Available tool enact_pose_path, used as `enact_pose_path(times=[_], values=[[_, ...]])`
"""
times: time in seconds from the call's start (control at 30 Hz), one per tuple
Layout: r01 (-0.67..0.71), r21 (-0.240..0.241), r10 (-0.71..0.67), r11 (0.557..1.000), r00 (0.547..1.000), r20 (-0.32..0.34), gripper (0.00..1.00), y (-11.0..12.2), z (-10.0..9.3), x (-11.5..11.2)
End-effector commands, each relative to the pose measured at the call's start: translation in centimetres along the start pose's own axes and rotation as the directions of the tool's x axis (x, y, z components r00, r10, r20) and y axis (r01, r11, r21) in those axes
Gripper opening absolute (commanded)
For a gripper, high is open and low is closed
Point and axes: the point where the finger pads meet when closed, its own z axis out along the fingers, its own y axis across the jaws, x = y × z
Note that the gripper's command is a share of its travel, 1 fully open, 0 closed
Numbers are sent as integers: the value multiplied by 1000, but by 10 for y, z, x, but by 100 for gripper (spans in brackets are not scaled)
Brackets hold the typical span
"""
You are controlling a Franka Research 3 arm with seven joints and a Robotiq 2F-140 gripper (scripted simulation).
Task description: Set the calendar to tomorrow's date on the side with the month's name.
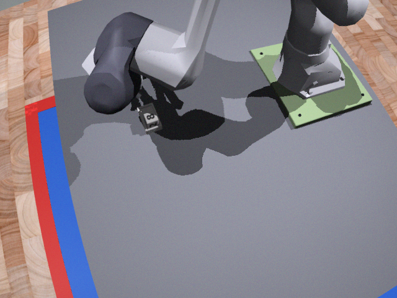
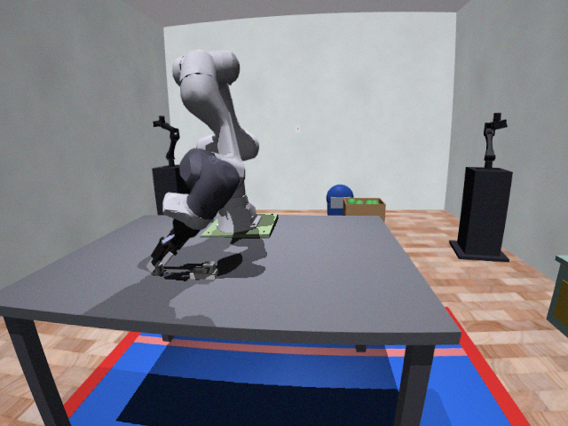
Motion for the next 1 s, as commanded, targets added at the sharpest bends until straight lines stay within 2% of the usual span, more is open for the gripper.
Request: enact_pose_path(times=[0.0, 0.97], values=[[-23, 7, 22, 1000, 1000, 5, 28, -3, 2, -4], [-23, 7, 22, 1000, 1000, 5, 28, -3, 6, -8]])
